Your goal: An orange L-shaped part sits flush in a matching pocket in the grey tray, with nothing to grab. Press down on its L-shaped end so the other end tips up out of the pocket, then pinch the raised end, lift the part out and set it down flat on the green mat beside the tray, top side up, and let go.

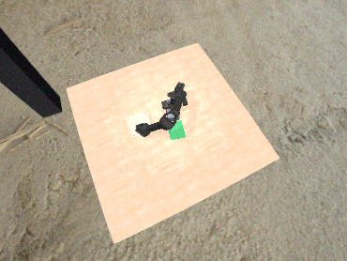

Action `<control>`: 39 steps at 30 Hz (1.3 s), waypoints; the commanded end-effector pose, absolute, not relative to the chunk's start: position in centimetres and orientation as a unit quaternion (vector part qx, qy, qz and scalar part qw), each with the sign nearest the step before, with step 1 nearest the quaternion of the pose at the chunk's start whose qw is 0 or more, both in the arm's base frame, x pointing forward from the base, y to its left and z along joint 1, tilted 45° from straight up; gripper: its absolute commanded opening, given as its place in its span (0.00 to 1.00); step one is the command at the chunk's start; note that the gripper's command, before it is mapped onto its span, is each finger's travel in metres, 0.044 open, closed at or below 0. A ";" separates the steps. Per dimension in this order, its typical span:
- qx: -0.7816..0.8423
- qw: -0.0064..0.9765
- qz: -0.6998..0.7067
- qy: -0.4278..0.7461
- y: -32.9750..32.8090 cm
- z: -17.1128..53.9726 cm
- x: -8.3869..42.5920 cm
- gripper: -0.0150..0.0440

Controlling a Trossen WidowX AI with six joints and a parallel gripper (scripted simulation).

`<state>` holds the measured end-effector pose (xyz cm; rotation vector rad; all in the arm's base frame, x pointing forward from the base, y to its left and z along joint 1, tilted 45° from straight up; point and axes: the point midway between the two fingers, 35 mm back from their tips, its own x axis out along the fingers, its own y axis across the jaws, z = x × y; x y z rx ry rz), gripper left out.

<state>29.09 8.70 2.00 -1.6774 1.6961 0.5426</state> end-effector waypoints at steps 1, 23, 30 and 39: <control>-0.644 0.341 0.208 0.652 8.7 2.0 29.1 0.26; -0.645 0.339 0.209 0.652 10.4 3.7 28.9 0.25; -0.645 0.339 0.209 0.652 11.1 4.5 28.8 0.25; -0.645 0.339 0.209 0.652 12.1 5.5 28.7 0.25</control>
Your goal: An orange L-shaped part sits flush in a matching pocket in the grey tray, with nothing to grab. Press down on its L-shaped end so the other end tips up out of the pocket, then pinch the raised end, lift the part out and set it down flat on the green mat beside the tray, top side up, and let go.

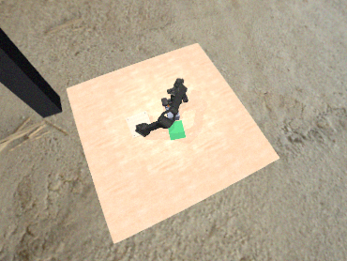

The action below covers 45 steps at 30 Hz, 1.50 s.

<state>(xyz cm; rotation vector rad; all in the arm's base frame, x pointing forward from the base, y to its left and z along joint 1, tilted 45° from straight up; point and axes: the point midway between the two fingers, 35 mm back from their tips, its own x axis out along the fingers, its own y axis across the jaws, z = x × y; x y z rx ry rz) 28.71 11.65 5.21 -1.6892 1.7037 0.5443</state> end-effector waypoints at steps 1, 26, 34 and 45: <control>-0.645 0.339 0.209 0.652 12.3 5.6 28.7 0.25; -0.646 0.339 0.211 0.651 14.5 7.9 28.5 0.25; -0.648 0.338 0.213 0.649 14.5 8.5 28.3 0.25; -0.647 0.340 0.211 0.649 11.0 11.3 27.3 0.25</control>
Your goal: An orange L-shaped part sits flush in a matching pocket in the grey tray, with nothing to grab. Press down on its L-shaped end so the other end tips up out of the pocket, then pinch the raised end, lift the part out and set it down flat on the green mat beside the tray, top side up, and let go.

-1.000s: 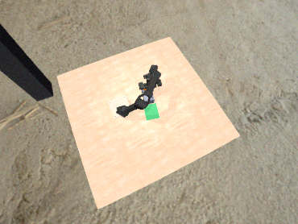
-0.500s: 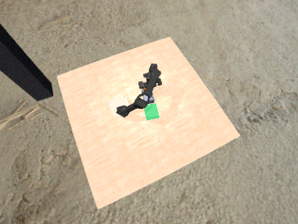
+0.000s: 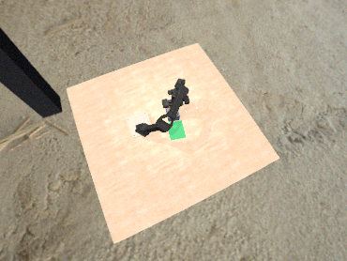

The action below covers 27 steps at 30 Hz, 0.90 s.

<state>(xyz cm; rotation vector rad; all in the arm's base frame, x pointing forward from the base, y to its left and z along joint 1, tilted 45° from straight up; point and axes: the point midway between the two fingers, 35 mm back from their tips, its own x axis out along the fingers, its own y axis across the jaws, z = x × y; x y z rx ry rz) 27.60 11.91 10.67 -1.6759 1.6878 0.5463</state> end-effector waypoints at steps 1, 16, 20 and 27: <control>-0.648 0.341 0.211 0.648 10.7 11.6 27.2 0.25; -0.656 0.357 0.217 0.628 6.3 15.8 25.5 0.25; -0.659 0.362 0.219 0.621 5.2 16.9 25.0 0.25; -0.664 0.369 0.221 0.611 3.6 18.3 24.3 0.25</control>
